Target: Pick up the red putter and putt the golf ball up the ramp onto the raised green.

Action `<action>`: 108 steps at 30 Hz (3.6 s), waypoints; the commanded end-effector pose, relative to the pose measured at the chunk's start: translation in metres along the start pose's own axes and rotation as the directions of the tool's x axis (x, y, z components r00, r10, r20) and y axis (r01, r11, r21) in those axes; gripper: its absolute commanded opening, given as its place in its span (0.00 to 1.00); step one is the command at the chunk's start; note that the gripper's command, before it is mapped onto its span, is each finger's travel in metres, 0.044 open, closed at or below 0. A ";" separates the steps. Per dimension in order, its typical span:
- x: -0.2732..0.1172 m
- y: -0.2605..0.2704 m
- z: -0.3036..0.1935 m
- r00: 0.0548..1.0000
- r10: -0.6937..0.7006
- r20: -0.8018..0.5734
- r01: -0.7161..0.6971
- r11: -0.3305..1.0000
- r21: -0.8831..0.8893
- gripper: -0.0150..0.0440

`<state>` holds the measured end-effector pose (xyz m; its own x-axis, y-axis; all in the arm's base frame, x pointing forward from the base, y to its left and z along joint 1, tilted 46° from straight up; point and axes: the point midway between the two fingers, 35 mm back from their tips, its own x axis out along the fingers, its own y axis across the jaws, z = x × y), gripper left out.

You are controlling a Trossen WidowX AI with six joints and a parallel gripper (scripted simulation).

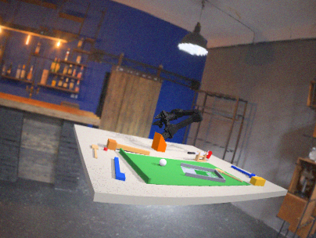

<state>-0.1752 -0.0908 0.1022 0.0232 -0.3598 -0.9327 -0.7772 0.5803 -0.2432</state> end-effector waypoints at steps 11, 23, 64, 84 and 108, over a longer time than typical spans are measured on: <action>0.032 -0.098 -0.012 0.959 -0.199 0.203 0.266 0.380 -0.886 1.00; 0.045 -0.185 0.018 0.867 -0.242 0.434 0.202 -0.627 -0.752 1.00; -0.057 -0.244 0.351 0.223 0.584 0.781 -0.318 0.801 -0.508 1.00; -0.083 -0.199 0.386 0.140 0.748 0.648 0.218 0.616 -0.757 1.00; -0.064 -0.166 0.418 0.138 0.748 0.649 0.218 0.616 -0.757 1.00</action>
<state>0.2185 0.1380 0.0943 -0.1641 0.8577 -0.4873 -0.9478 -0.2740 -0.1631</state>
